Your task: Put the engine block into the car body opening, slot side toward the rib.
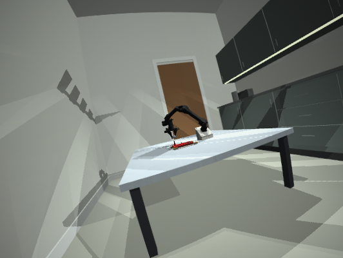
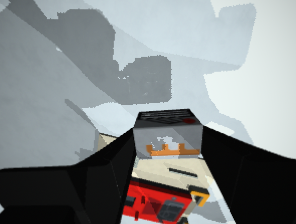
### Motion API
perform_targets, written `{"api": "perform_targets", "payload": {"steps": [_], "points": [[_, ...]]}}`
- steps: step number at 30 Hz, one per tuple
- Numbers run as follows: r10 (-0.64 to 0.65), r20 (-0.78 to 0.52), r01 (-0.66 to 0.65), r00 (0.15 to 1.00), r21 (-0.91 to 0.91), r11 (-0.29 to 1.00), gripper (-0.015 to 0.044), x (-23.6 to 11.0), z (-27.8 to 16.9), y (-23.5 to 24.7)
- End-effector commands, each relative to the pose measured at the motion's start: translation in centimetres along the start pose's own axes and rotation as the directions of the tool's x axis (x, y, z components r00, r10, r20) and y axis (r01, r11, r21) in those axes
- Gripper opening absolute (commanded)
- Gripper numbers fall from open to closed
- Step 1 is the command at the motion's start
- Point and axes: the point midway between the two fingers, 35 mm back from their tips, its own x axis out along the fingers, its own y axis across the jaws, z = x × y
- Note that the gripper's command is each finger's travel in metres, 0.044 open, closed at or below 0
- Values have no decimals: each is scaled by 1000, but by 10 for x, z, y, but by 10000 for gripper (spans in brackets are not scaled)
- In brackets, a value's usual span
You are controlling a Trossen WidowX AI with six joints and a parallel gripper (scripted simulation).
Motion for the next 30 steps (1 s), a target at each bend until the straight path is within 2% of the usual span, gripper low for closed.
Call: {"api": "perform_targets", "payload": {"steps": [1,11,15,20,30], "points": [[3,13,-3,1000,-12,1000,0,-19,-1,2],[3,12,-3,1000,-12,1000,0,-46,-4,-1],[3,12,-3,1000,-12,1000,0,-45,-4,-1],[3,11,-3,1000,-12,1000,0,-27,-3,-3],[3,54,-2,999,-12,1000,0,-31,-3,-2]]}}
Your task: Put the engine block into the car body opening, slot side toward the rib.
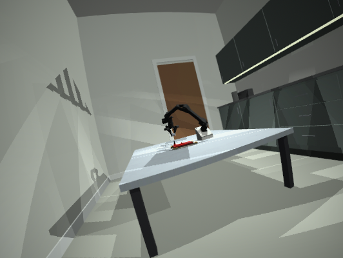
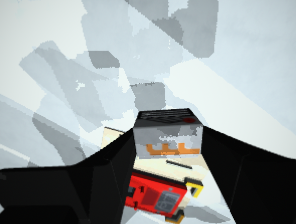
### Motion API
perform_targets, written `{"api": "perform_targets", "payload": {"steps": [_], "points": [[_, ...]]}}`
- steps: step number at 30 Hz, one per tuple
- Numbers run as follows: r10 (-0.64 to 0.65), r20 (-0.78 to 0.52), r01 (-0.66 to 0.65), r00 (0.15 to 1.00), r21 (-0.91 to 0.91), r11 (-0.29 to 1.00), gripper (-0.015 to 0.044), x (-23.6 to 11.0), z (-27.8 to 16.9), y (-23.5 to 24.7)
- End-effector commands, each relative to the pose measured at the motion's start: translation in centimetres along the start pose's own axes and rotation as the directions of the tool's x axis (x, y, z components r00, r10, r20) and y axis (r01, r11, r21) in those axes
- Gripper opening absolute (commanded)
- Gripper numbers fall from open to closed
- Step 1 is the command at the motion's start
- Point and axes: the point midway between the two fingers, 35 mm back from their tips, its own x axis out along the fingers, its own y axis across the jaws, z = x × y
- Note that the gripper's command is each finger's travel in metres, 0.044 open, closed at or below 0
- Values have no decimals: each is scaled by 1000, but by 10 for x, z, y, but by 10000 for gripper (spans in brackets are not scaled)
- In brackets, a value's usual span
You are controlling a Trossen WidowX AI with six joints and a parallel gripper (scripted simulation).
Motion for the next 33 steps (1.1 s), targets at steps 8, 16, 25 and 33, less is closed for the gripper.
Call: {"api": "perform_targets", "payload": {"steps": [8,16,25,33], "points": [[-13,213,13,977,1,1000,0,0,-8,0],[-21,458,22,889,3,1000,0,5,-16,0],[-3,647,1,763,3,1000,0,8,-24,0],[-3,647,1,763,3,1000,0,8,-24,0]]}}
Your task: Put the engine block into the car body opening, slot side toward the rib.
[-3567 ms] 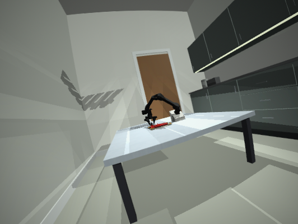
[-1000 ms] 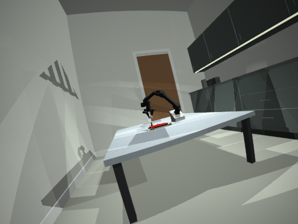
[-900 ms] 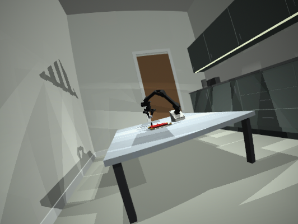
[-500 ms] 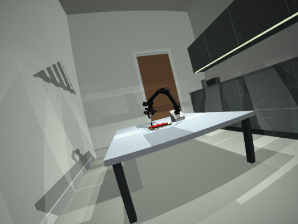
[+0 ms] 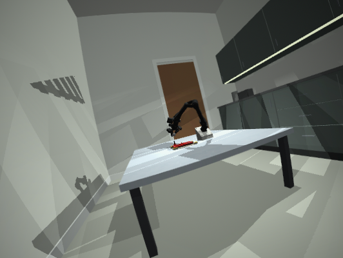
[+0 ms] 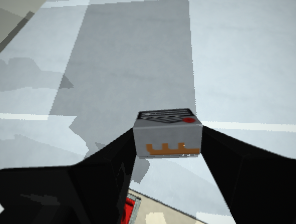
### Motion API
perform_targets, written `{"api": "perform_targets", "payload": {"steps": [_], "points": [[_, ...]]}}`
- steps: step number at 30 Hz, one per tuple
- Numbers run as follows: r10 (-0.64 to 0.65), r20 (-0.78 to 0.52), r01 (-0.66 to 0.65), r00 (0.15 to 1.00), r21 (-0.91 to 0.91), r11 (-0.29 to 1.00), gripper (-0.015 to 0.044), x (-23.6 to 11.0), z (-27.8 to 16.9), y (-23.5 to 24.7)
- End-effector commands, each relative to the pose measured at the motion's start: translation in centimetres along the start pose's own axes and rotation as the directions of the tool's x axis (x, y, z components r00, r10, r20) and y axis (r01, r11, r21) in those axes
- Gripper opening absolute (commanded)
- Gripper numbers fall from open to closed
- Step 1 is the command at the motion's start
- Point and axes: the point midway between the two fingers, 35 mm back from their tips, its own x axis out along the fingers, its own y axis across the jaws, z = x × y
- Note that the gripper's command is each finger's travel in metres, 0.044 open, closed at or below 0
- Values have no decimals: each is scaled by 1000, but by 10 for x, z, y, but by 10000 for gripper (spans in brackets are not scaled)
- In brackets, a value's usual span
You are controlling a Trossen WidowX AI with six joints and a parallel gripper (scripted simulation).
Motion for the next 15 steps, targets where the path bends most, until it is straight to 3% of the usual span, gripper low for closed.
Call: {"api": "perform_targets", "payload": {"steps": [1,9,15], "points": [[2,15,-2,1000,3,1000,0,-2,-1,-1],[1,141,-2,990,3,1000,0,7,-12,0],[2,151,-3,989,4,1000,0,18,-21,0]]}}
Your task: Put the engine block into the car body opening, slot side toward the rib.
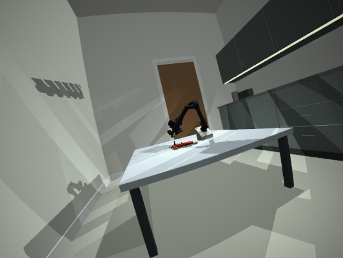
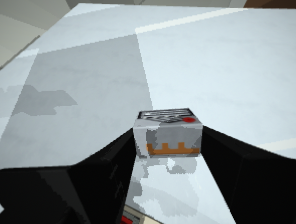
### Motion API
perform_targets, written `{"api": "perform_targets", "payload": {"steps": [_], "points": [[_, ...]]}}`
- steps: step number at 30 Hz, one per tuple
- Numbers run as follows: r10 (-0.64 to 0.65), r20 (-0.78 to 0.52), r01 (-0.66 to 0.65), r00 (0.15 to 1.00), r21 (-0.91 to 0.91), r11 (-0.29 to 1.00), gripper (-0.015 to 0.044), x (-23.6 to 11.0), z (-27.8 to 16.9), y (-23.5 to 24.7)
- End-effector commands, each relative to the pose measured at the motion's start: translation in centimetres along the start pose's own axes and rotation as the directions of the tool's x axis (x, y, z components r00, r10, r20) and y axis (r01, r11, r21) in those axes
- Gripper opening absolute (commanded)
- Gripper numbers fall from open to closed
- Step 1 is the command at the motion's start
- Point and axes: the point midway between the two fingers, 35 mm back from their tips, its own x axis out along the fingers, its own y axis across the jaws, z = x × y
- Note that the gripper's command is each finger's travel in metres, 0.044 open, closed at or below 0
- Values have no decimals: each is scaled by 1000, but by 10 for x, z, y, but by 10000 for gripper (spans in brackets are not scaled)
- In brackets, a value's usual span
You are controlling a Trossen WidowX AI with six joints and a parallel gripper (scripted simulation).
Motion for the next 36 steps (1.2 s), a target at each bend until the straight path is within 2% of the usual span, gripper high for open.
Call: {"api": "perform_targets", "payload": {"steps": [1,36], "points": [[-5,15,5,1000,4,1000,0,6,-8,-3],[-5,14,5,1000,5,1000,0,25,-30,-3]]}}
